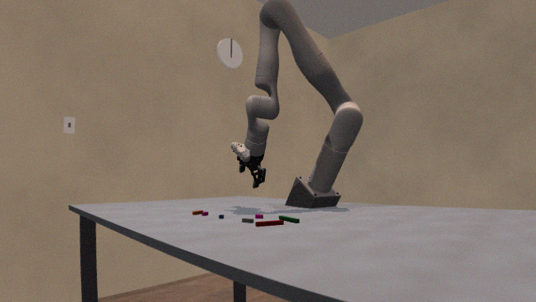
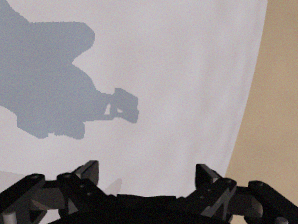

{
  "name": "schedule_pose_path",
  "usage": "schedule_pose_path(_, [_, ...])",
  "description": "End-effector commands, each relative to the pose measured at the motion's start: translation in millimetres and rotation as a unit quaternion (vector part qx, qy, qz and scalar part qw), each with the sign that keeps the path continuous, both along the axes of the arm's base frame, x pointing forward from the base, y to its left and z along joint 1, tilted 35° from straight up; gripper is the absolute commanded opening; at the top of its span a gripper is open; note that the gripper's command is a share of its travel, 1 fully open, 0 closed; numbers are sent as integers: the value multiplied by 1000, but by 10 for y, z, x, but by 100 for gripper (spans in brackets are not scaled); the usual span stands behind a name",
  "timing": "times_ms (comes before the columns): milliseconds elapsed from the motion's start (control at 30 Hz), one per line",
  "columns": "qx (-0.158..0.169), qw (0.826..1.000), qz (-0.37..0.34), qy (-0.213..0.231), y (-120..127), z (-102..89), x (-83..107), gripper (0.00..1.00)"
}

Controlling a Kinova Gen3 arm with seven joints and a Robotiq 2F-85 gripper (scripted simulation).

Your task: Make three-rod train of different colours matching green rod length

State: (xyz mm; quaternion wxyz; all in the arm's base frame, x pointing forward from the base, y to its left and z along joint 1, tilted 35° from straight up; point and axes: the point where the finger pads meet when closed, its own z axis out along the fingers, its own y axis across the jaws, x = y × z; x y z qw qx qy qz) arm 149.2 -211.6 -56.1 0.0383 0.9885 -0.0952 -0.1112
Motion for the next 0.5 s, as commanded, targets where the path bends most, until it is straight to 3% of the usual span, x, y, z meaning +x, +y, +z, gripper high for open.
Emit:
schedule_pose_path(0, [10,1000,8,-5,44,15,44,100])
schedule_pose_path(467, [33,999,26,-15,153,40,139,100])
